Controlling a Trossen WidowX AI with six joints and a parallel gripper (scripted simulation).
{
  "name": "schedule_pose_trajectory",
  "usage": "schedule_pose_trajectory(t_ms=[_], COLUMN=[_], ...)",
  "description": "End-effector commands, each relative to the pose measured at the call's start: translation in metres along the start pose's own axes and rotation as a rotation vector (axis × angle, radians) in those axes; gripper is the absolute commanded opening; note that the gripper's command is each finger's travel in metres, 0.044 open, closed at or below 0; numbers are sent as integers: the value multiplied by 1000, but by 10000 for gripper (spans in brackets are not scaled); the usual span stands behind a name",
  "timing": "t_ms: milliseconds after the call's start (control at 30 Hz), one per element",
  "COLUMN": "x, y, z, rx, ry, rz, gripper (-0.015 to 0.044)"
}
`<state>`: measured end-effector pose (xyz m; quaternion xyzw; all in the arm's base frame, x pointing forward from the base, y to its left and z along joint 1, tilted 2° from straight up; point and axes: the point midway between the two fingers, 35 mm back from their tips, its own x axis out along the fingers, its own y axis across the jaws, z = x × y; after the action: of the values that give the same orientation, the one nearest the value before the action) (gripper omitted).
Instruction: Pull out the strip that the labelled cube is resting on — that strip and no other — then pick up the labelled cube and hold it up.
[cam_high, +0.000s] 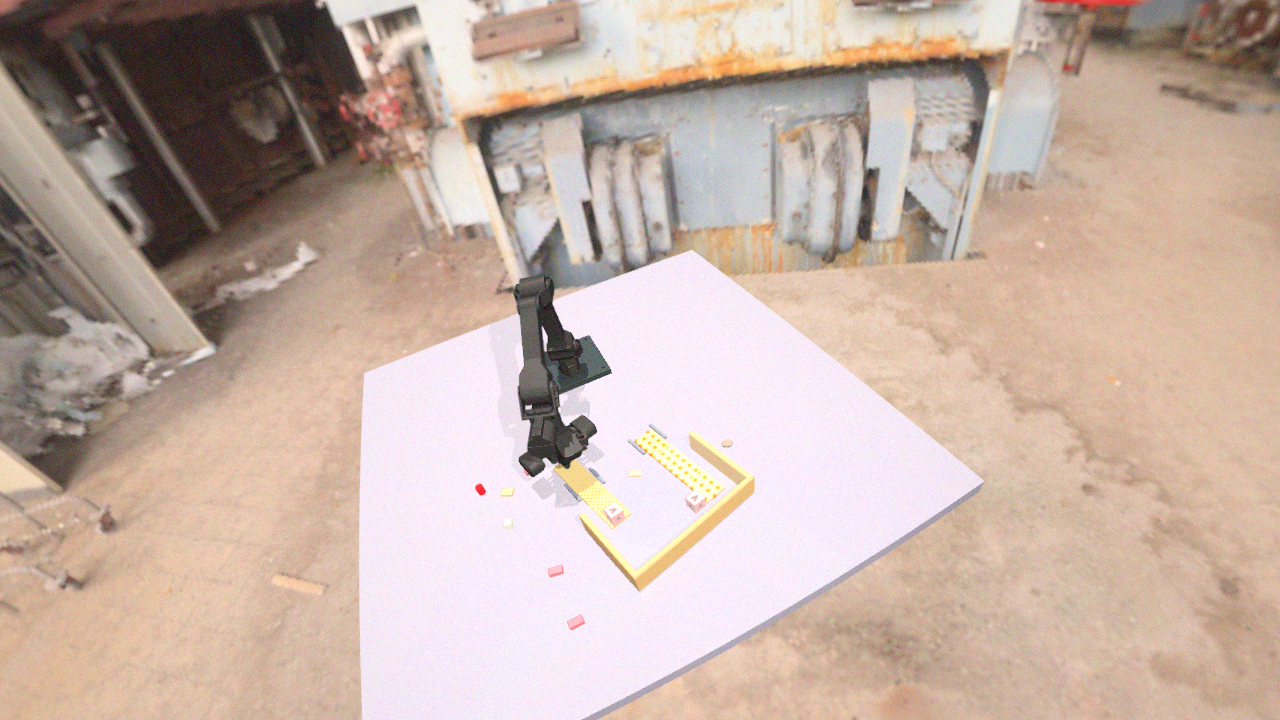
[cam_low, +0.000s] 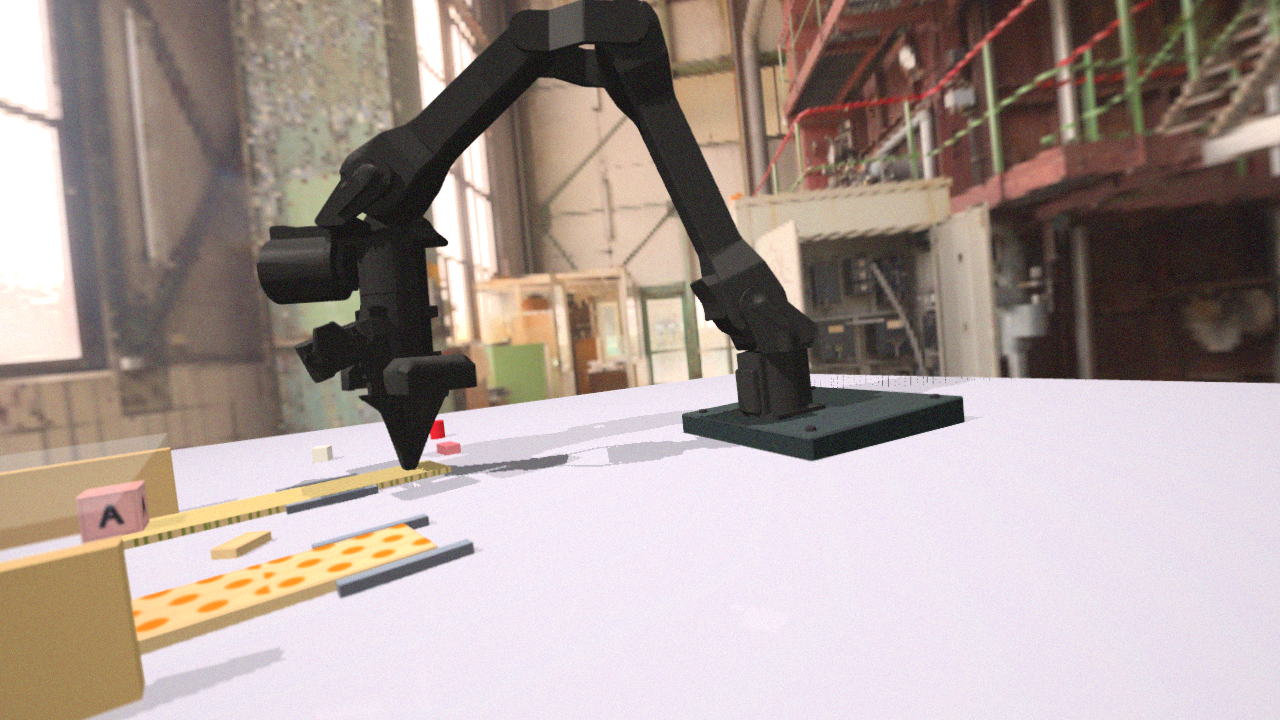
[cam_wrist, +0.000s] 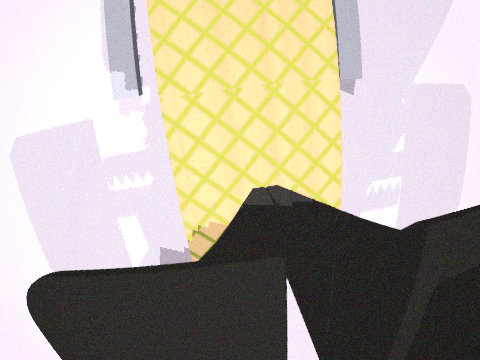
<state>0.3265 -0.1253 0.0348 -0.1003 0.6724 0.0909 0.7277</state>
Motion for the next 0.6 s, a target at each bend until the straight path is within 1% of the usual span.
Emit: schedule_pose_trajectory(t_ms=[0, 567], x=[4, 4], y=[1, 2], z=[-13, -39], rx=[2, 2], ry=[18, 20], rz=[6, 6], gripper=[0, 0])
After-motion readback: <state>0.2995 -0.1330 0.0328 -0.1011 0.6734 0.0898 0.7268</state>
